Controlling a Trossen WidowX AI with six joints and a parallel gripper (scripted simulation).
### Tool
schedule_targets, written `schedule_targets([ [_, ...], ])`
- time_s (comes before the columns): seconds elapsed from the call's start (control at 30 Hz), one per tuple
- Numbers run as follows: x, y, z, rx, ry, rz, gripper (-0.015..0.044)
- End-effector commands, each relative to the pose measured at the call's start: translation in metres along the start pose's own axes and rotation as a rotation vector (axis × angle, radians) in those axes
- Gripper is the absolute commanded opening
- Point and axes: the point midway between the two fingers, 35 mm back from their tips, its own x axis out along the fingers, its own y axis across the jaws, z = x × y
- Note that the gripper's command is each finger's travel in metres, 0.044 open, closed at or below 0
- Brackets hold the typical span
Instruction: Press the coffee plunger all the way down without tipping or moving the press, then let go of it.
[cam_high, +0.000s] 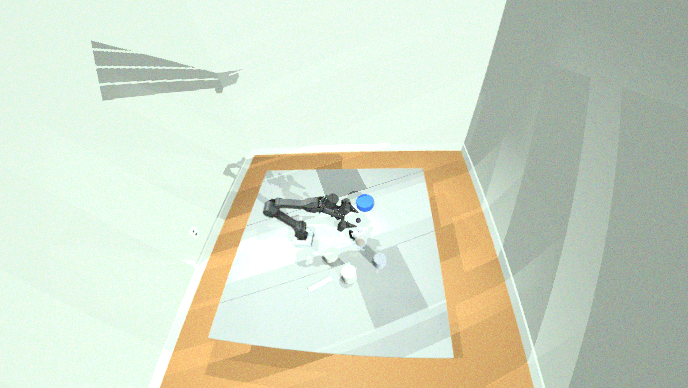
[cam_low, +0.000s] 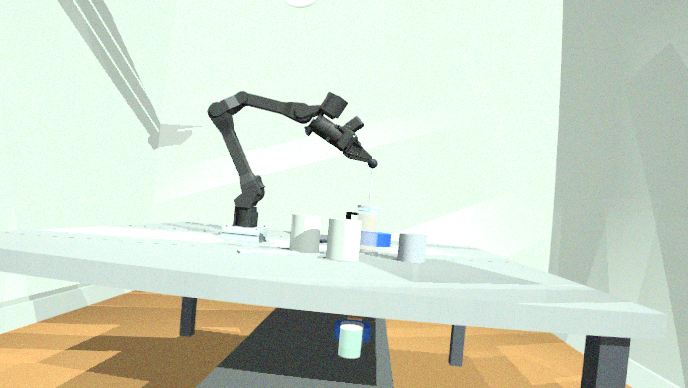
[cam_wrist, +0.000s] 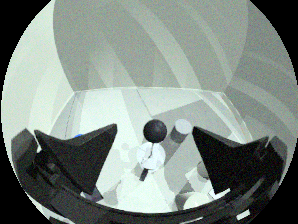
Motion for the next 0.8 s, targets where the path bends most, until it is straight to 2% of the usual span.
schedule_targets([
  [0.0,0.0075,0.0004,-0.0016,-0.005,0.005,0.003,0.0440],
  [0.13,0.0114,0.0003,-0.0019,-0.005,0.004,0.003,0.0440],
  [0.53,0.0114,0.0003,-0.0019,-0.005,0.004,0.003,0.0125],
  [0.77,0.0114,0.0003,-0.0019,-0.005,0.004,0.003,0.0117],
])
